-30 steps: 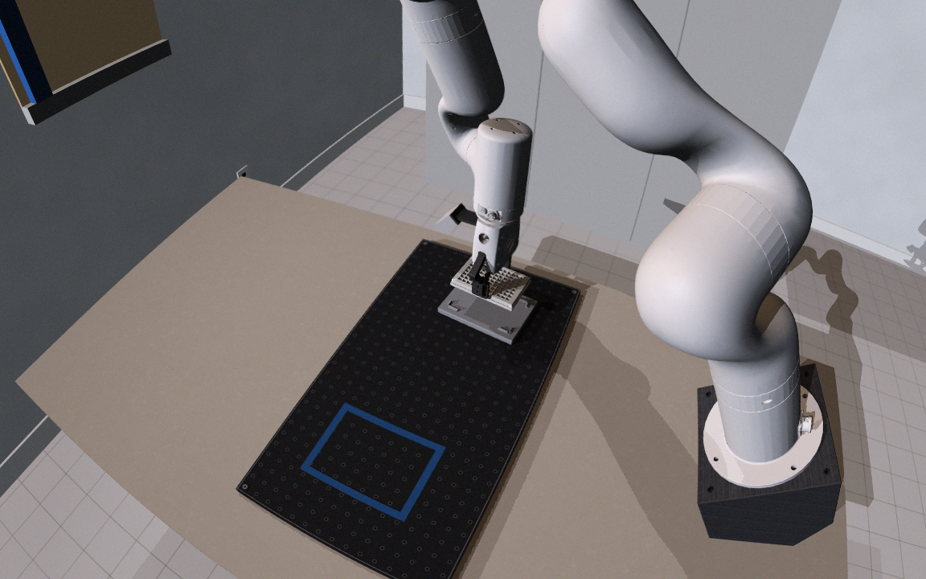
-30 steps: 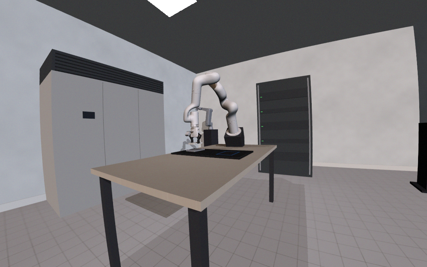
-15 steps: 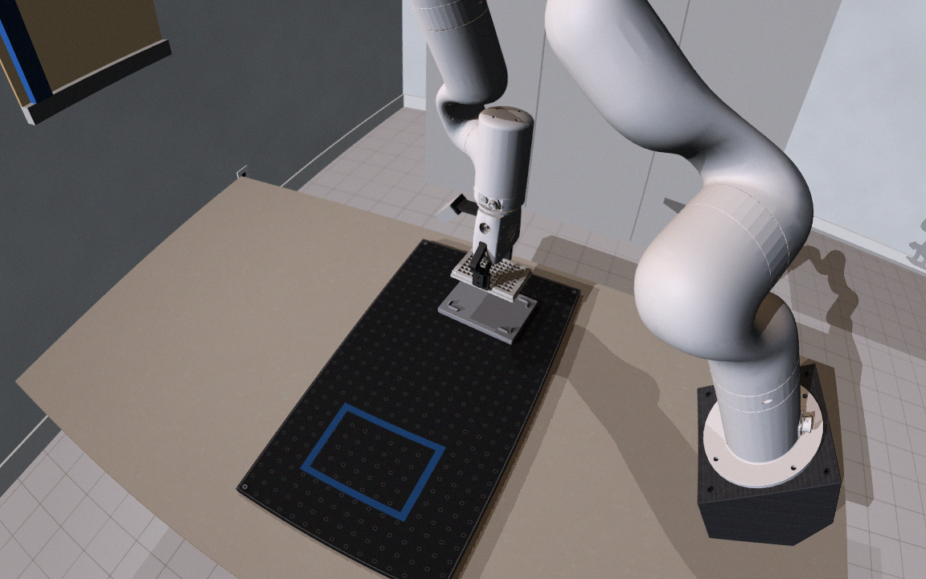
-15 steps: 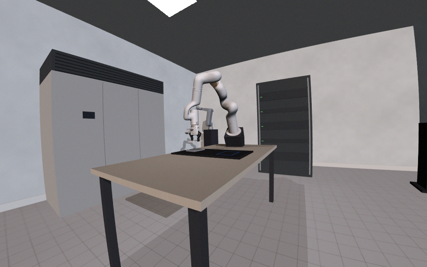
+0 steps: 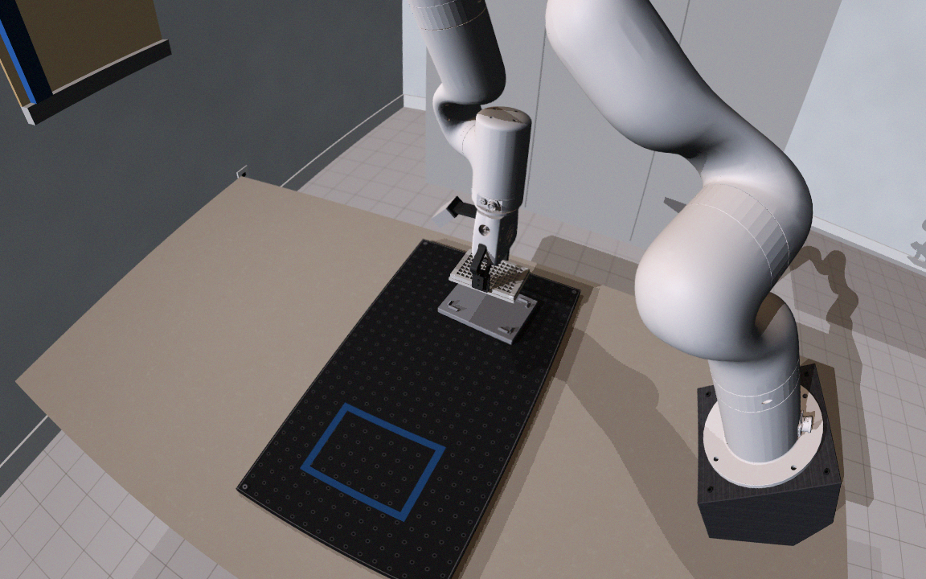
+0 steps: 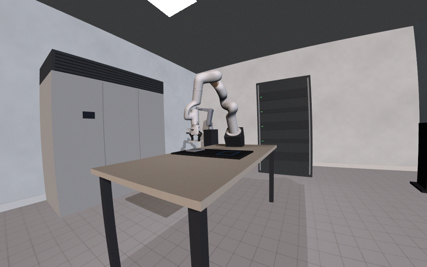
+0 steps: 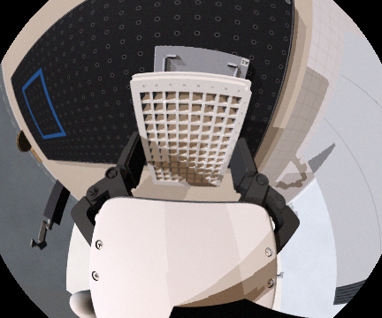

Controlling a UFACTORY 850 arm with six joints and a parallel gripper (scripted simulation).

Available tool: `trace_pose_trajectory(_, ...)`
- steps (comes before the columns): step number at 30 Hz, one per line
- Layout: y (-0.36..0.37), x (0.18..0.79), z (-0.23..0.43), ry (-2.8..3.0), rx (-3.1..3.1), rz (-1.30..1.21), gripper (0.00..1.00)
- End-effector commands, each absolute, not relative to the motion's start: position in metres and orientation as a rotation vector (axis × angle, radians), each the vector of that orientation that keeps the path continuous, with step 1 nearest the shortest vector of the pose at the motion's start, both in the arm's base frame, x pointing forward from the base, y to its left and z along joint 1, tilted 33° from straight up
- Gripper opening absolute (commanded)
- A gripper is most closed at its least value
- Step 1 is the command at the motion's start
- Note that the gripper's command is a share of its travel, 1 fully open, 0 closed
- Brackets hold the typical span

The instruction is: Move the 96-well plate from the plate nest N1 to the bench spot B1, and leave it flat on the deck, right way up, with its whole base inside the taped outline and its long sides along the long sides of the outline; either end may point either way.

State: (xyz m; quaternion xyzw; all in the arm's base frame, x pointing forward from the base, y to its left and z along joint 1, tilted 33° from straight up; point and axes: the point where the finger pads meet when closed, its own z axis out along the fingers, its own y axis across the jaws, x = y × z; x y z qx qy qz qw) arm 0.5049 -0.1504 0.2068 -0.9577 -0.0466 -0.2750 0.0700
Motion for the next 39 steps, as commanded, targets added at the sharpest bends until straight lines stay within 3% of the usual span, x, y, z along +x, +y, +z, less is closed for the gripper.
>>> trace_pose_trajectory(1,-0.141,0.505,0.209,-0.183,-2.887,-0.840,0.00)
trace_pose_trajectory(39,-0.028,0.499,0.222,-0.183,-2.886,-0.840,0.00)
